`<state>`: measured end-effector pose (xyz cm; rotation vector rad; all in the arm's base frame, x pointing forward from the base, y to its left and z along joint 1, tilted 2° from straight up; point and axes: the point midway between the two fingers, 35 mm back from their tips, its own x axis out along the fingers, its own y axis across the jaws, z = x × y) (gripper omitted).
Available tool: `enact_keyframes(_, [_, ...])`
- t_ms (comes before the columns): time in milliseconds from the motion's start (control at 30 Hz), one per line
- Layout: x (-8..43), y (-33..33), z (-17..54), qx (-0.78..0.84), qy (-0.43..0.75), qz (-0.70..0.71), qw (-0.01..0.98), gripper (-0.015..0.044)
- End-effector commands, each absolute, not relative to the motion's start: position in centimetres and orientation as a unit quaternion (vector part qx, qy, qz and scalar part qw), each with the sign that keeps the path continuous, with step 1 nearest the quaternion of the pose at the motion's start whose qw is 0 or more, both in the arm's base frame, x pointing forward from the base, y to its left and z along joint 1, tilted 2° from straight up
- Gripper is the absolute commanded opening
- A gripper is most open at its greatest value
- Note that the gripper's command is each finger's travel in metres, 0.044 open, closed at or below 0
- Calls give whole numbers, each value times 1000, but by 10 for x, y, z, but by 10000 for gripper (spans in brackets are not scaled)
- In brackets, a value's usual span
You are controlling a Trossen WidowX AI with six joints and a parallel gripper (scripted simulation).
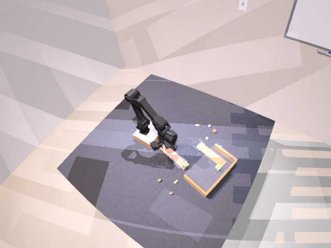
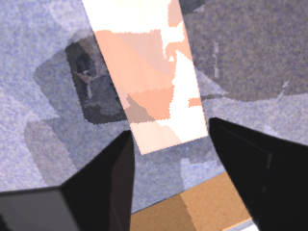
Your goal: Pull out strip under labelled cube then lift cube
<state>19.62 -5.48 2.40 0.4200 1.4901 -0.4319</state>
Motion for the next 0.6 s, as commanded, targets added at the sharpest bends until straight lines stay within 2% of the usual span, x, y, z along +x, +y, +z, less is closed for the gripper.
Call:
enact_keyframes(0, [211, -60, 27, 195, 662, -199, 696, 315])
enact_keyframes(167, [225, -66, 29, 195, 661, -199, 697, 440])
enact_keyframes(567, [259, -80, 33, 195, 660, -199, 698, 440])
